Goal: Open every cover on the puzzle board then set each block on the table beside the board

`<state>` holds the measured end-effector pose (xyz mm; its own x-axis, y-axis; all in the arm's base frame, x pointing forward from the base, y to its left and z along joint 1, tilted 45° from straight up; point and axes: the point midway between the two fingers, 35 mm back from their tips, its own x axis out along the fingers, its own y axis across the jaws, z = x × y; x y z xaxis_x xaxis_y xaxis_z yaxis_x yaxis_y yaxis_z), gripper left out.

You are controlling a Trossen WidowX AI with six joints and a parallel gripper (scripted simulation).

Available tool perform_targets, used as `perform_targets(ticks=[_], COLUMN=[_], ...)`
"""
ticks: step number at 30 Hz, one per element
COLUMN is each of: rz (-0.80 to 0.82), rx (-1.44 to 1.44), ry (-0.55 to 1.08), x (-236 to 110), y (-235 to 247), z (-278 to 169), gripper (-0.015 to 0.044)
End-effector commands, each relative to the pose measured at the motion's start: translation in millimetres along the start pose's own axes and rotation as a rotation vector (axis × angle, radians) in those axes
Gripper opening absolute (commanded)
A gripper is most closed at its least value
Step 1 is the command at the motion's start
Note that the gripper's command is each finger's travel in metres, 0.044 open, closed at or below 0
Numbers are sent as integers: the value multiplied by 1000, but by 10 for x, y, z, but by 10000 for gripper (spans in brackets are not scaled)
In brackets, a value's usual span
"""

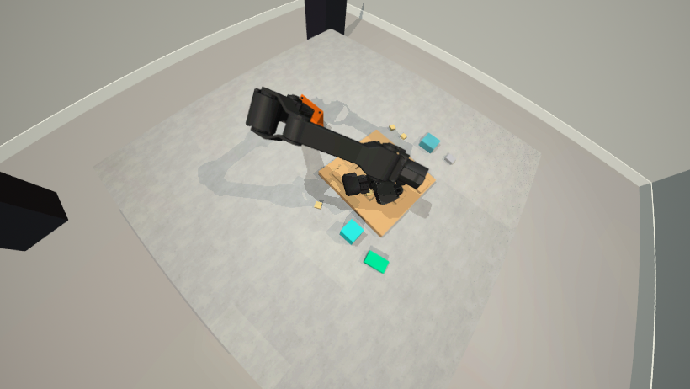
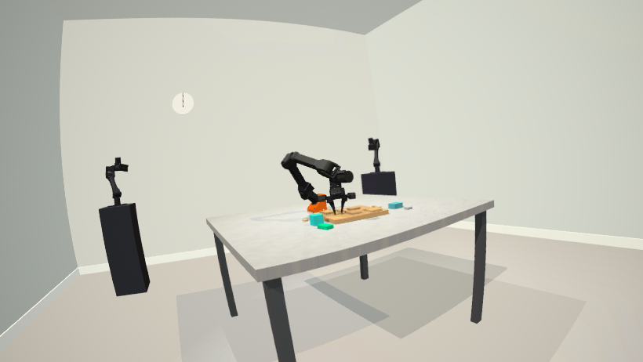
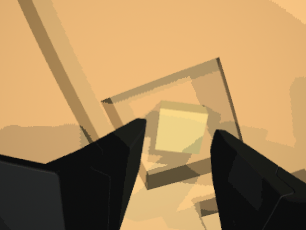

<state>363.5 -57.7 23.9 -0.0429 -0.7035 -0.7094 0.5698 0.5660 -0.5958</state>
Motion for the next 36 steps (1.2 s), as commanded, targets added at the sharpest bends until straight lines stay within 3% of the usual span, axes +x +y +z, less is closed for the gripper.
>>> perform_targets(ticks=[1, 7, 17, 36], rz=[-2, -2, 0, 0], rx=[-4, -4, 1, -2], ry=[-3, -3, 0, 0], x=[38, 80, 59, -130], y=[-2, -3, -2, 4], z=[1, 1, 2, 4], gripper=[144, 144, 80, 80])
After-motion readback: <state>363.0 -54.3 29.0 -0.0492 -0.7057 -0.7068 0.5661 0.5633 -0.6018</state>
